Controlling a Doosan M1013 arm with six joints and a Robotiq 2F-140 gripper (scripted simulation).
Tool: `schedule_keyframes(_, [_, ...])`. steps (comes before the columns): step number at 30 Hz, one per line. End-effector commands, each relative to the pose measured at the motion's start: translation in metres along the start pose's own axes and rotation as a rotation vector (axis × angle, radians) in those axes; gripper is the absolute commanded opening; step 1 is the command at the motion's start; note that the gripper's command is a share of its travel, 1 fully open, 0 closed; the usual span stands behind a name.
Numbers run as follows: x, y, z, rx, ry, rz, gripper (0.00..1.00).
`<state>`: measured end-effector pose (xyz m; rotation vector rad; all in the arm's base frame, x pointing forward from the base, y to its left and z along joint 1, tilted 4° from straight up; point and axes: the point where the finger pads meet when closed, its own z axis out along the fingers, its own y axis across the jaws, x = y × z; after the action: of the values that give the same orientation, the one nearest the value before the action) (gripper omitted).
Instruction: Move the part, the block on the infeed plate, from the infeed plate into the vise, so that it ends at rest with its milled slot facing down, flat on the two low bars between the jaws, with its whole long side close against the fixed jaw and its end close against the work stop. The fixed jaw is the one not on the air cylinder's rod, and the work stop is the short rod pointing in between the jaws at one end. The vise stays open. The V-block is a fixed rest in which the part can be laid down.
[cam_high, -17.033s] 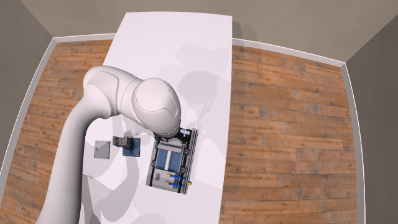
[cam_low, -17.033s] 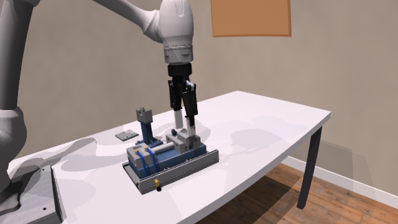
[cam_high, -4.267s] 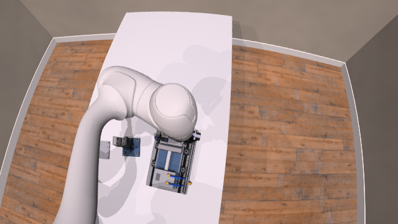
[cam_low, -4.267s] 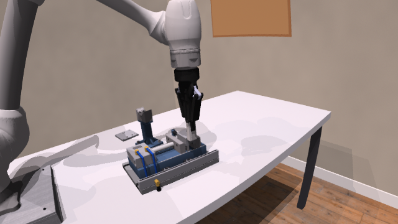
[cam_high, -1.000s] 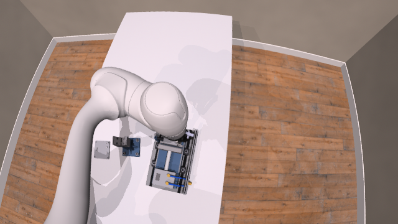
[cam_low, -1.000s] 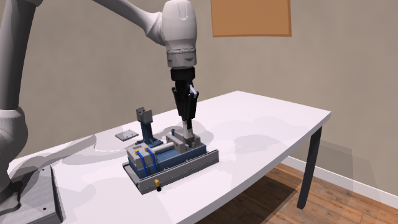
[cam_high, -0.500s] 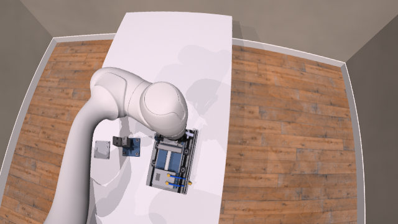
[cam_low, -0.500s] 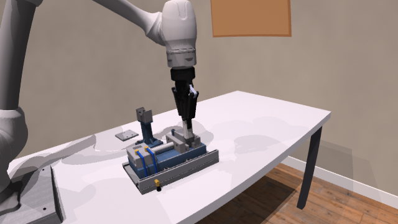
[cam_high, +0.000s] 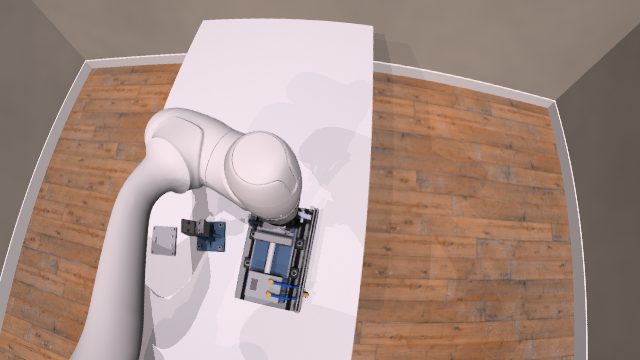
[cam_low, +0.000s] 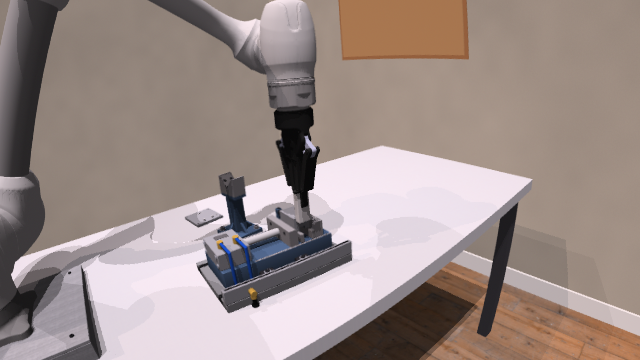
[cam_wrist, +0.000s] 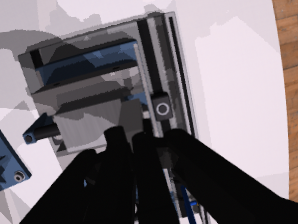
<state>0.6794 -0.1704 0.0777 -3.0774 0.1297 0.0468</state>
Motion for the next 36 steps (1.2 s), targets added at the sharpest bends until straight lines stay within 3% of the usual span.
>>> schedule_keyframes(1, [-0.0002, -0.0022, 0.0003, 0.004, -0.001, 0.000, 0.00])
schedule_keyframes(36, [-0.0002, 0.0015, 0.0004, 0.004, -0.001, 0.000, 0.00])
